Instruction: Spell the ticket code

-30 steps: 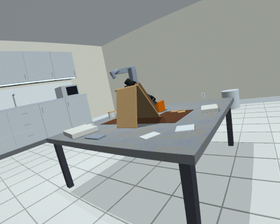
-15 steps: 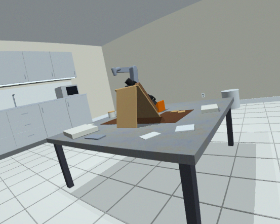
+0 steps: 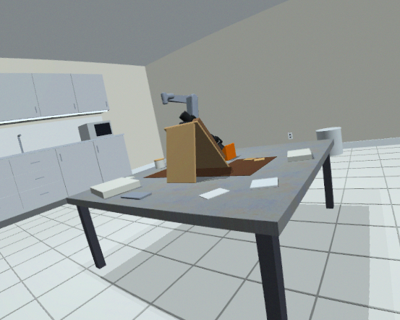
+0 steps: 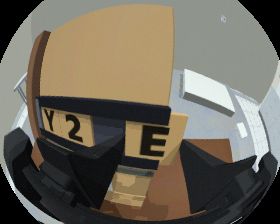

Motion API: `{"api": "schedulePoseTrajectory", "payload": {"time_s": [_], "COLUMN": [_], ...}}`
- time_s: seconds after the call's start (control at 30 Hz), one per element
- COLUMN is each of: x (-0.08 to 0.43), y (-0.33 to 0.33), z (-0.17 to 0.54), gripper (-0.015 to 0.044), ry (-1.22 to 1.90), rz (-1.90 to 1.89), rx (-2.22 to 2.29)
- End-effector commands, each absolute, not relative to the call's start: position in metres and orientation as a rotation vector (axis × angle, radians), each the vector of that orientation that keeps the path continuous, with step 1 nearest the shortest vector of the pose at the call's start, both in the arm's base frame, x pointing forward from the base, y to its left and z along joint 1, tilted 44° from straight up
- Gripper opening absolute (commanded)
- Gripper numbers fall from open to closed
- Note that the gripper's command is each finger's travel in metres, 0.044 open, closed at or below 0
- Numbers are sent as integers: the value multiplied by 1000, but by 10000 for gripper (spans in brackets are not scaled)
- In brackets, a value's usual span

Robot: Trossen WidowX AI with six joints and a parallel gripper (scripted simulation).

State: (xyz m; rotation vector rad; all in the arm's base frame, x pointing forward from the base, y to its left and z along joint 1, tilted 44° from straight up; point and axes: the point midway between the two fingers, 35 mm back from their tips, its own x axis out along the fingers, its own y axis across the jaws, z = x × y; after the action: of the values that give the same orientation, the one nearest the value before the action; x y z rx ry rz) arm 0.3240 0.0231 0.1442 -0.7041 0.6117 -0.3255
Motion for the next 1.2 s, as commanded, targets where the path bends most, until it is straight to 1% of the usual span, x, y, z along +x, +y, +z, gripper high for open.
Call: {"api": "schedulePoseTrajectory", "payload": {"time_s": [0.0,1.17], "x": [324,326], "y": [24,37], "z": [142,131], "gripper": [0,0], "ry": [611,611], "rz": [-331,-331], "rx": [-700,-699]}}
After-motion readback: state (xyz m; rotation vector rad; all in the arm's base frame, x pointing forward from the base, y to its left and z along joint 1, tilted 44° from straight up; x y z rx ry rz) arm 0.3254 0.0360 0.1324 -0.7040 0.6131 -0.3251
